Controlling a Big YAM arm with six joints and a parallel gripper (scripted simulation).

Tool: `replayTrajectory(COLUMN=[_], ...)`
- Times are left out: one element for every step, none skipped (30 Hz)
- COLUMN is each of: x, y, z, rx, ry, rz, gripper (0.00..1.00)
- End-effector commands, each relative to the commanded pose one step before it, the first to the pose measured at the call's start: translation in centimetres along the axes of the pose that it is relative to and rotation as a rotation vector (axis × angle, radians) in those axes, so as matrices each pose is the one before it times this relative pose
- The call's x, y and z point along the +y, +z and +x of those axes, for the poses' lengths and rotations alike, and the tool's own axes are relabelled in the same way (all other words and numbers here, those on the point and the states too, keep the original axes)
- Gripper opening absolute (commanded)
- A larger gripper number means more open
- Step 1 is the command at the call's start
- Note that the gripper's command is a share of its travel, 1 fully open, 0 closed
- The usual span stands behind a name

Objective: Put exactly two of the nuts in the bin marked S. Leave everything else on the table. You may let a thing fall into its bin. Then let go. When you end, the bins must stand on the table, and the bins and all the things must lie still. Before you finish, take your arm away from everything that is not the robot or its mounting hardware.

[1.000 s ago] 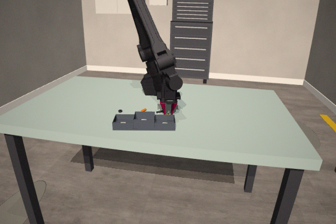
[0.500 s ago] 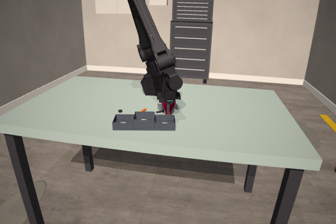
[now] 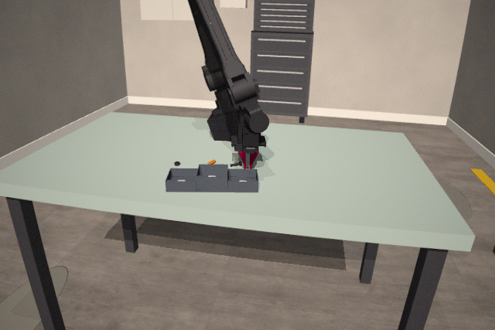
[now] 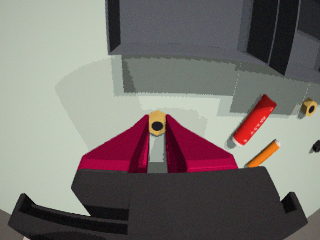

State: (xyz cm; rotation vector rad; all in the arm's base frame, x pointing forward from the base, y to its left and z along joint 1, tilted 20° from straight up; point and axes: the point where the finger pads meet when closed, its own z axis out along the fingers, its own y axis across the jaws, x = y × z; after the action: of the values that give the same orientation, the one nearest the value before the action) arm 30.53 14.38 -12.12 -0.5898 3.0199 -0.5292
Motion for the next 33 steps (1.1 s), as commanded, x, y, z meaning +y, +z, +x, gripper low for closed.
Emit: replayTrajectory(x=[-0.755, -0.013, -0.002, -0.002, -0.011, -0.011, -0.152, 0.047, 0.243, 0.557, 0.0, 0.0, 0.358, 0.027, 0.014, 0.014, 0.014, 0.014, 0.008, 0.007, 0.007, 0.007, 0.007, 0.007, 0.007, 0.028, -0.058, 0.0, 0.0, 0.016, 0.063, 0.014, 0.027], y=[-0.259, 0.006, -0.012, 0.043, 0.012, 0.014, -0.868, -0.457, -0.541, -0.666, 0.0, 0.0, -0.622, -0.391, -0.355, -0.355, -0.355, -0.355, -0.356, -0.356, -0.356, -0.356, -0.356, -0.356, -0.356, -0.405, 0.176, 0.0, 0.0, 0.919, 0.315, 0.033, -0.099], z=[-0.7, 0.024, -0.055, 0.032, 0.025, 0.031, -0.107, -0.355, -0.382, -0.39, 0.0, 0.0, -0.471, -0.125, -0.025, -0.025, -0.024, -0.024, -0.025, -0.025, -0.025, -0.024, -0.024, -0.023, -0.023, -0.015, 0.462, 0.0, 0.0, 1.033, 0.198, 0.041, -0.148], rx=[-0.02363, 0.00023, -0.00053, 0.00258, 0.00027, -0.00007, 0.00352, -0.0058, -0.00831, -0.01188, 0.0, 0.0, -0.01083, -0.00193, -0.00027, -0.00026, -0.00026, -0.00026, -0.00036, -0.00037, -0.00035, -0.00034, -0.00034, -0.00033, -0.00033, -0.00032, 0.00782, 0.0, 0.0, 0.02894, 0.00888, 0.00101, -0.0065], ry=[0.01151, -0.00008, 0.00018, -0.00089, -0.00009, 0.00002, -0.00119, 0.01009, 0.0083, -0.00877, 0.0, 0.0, -0.00497, 0.00071, 0.00014, 0.00014, 0.00014, 0.00014, 0.00013, 0.00013, 0.00013, 0.00013, 0.00013, 0.00013, 0.00012, 0.00014, -0.00268, 0.0, 0.0, -0.0098, -0.003, -0.00033, 0.00221], rz=[-0.00335, 0.00009, -0.00008, 0.00061, 0.0001, 0.00002, 0.00031, -0.00181, -0.00201, -0.00232, 0.0, 0.0, -0.00274, -0.00109, -0.00066, -0.00066, -0.00067, -0.00064, -0.00026, -0.00021, -0.00026, -0.00027, -0.00026, -0.00027, -0.00028, -0.00047, 0.00281, 0.0, 0.0, 0.00879, 0.00264, 0.00025, -0.00205], gripper=[0.11, 0.11, 0.11, 0.11, 0.11, 0.11, 0.11, 0.11, 0.11, 0.11, 0.11, 0.11, 0.11, 0.11, 0.11, 0.11, 0.11, 0.11, 0.11, 0.11, 0.11, 0.11, 0.11, 0.11, 0.11, 0.11, 0.11, 0.11, 0.11, 0.11, 0.11, 0.11, 0.11])
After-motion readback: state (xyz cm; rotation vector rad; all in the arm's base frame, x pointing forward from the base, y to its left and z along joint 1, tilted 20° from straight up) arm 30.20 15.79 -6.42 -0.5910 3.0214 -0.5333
